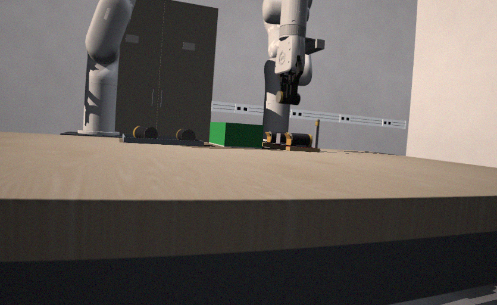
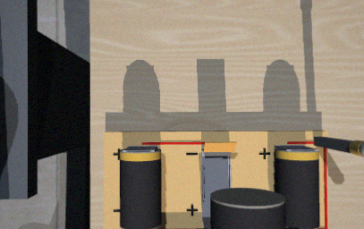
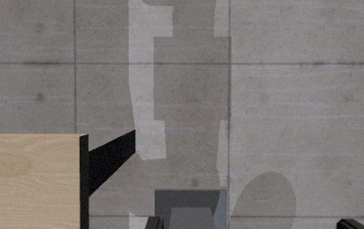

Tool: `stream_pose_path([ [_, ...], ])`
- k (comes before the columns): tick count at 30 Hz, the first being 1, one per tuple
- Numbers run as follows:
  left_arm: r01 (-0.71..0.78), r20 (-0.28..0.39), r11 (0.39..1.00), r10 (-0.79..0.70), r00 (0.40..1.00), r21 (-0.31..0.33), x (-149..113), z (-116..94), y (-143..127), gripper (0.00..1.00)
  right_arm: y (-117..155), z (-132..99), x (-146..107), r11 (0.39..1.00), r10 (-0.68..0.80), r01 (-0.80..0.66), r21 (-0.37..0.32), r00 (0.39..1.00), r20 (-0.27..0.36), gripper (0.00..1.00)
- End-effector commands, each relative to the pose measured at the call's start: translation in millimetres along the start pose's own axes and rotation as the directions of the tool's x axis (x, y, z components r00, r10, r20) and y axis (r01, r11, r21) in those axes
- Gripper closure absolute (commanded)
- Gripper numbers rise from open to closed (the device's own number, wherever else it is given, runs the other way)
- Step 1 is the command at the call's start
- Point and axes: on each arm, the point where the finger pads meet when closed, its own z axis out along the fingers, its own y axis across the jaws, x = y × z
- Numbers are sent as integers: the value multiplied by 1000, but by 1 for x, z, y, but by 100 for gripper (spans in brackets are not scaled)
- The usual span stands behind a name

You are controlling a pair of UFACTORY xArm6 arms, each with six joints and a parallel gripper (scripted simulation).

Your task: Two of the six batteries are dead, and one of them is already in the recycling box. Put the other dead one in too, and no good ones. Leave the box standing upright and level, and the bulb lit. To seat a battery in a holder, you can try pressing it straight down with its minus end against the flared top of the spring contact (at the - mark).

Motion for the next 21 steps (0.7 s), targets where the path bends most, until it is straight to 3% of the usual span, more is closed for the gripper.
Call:
stream_pose_path([
  [1,3,9,1000,-3,1000,-14,-22,-4,0,72,0,-6,3,1000,-9,9,-4,1000,-18,0],
  [6,3,11,1000,-3,1000,-12,-70,-4,-9,72,0,-6,3,1000,-9,9,-4,1000,-18,0],
  [8,3,11,1000,-3,1000,-12,-70,-4,-9,72,0,-6,3,1000,-9,9,-4,1000,-18,0],
  [21,-1,16,1000,1,1000,-6,-261,-6,-45,72,0,-6,3,1000,-9,9,-4,1000,-18,0],
])
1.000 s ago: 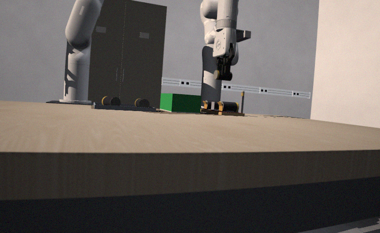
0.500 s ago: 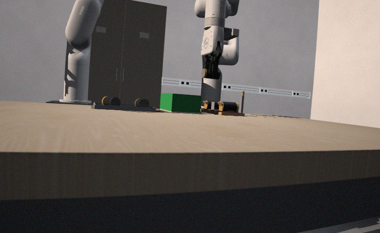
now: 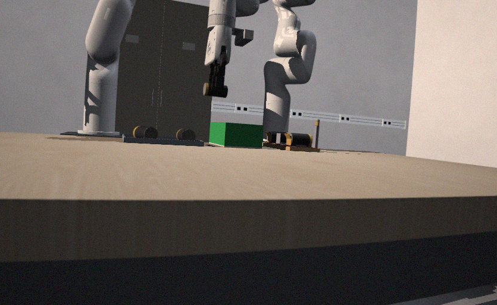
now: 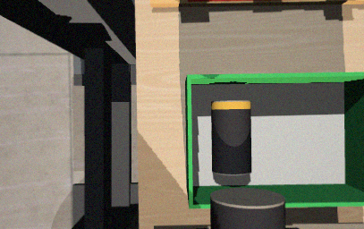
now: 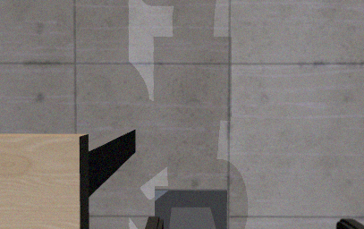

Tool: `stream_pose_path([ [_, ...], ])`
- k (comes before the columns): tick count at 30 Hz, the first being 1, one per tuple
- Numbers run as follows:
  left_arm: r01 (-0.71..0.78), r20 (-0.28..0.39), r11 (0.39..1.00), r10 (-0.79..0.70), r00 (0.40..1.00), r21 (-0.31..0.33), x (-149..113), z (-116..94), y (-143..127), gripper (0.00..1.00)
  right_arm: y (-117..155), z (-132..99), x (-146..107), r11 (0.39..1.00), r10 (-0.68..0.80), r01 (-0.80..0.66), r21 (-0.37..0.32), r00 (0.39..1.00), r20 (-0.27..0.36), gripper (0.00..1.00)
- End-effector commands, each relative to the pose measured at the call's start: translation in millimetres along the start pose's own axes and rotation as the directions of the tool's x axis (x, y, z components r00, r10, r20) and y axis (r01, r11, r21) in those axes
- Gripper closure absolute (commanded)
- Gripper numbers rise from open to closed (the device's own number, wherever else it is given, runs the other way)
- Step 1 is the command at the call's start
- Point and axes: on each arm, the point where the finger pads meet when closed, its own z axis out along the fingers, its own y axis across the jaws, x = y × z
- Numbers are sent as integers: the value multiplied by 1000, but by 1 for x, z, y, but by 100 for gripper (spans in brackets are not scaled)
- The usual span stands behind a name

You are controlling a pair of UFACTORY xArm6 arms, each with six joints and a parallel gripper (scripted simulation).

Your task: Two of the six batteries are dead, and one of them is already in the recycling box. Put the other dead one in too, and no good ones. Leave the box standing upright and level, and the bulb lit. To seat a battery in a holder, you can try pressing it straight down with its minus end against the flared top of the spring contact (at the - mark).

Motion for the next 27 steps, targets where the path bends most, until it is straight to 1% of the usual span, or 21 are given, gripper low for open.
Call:
stream_pose_path([
  [1,10,-6,1000,-10,1000,-6,-74,0,-3,72,0,-6,3,1000,-9,9,-4,1000,-18,0],
  [2,10,-6,1000,-10,1000,-5,-89,1,-5,72,0,-6,3,1000,-9,9,-4,1000,-18,0],
  [4,10,-6,1000,-10,1000,-5,-89,1,-5,72,0,-6,3,1000,-9,9,-4,1000,-18,0],
  [7,10,-6,1000,-10,1000,-5,-112,1,-9,72,0,-6,3,1000,-9,9,-4,1000,-18,0],
  [11,10,-6,1000,-10,1000,-4,-128,2,-11,72,0,-6,3,1000,-9,9,-4,1000,-18,0],
  [14,10,-6,1000,-10,1000,-4,-132,2,-12,72,0,-6,3,1000,-9,9,-4,1000,-18,0],
  [27,19,-6,1000,-19,1000,-4,-132,2,-12,72,0,-6,3,1000,-9,9,-4,1000,-18,0],
])
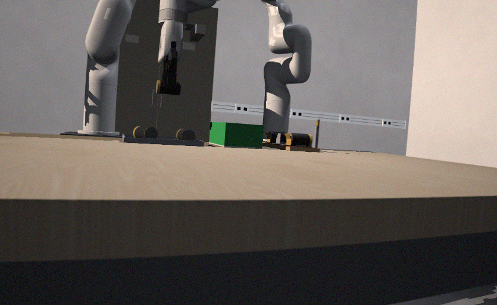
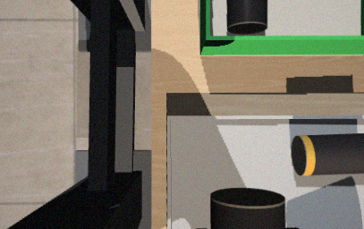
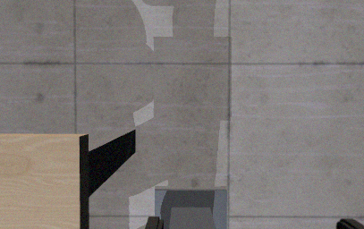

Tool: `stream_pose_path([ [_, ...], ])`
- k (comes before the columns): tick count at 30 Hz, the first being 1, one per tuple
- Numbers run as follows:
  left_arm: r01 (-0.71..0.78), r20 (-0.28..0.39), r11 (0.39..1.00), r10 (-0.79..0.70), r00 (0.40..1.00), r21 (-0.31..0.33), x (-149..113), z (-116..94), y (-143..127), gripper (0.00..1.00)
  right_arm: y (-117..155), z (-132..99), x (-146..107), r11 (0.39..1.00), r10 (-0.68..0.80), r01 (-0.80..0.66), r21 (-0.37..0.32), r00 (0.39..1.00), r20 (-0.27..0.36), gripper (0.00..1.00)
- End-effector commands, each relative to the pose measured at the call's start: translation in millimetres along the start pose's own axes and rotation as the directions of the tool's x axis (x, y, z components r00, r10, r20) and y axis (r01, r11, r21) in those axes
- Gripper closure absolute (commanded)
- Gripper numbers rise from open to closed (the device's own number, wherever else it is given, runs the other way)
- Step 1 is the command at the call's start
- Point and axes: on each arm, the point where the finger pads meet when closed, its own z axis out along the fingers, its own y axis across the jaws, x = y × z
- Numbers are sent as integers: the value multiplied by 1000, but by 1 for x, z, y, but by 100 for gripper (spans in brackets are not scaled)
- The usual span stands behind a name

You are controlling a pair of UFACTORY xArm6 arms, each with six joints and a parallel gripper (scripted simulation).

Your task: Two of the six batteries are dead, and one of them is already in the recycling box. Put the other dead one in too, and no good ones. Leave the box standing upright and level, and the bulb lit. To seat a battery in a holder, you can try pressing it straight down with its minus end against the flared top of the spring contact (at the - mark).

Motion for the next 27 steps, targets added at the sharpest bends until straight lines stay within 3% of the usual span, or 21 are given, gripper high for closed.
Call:
stream_pose_path([
  [1,7,17,1000,-7,1000,-4,-5,-6,-1,72,0,-6,3,1000,-9,9,-4,1000,-18,0],
  [14,10,17,1000,-10,1000,-4,-5,-5,-1,72,0,-6,3,1000,-9,9,-4,1000,-18,0],
  [16,5,17,1000,-5,1000,-4,-5,7,0,72,0,-6,3,1000,-9,9,-4,1000,-18,0],
  [21,6,17,1000,-6,1000,-5,-6,67,0,72,0,-6,3,1000,-9,9,-4,1000,-18,0],
  [27,6,17,1000,-6,1000,-5,-6,72,0,72,0,-6,3,1000,-9,9,-4,1000,-18,0],
])
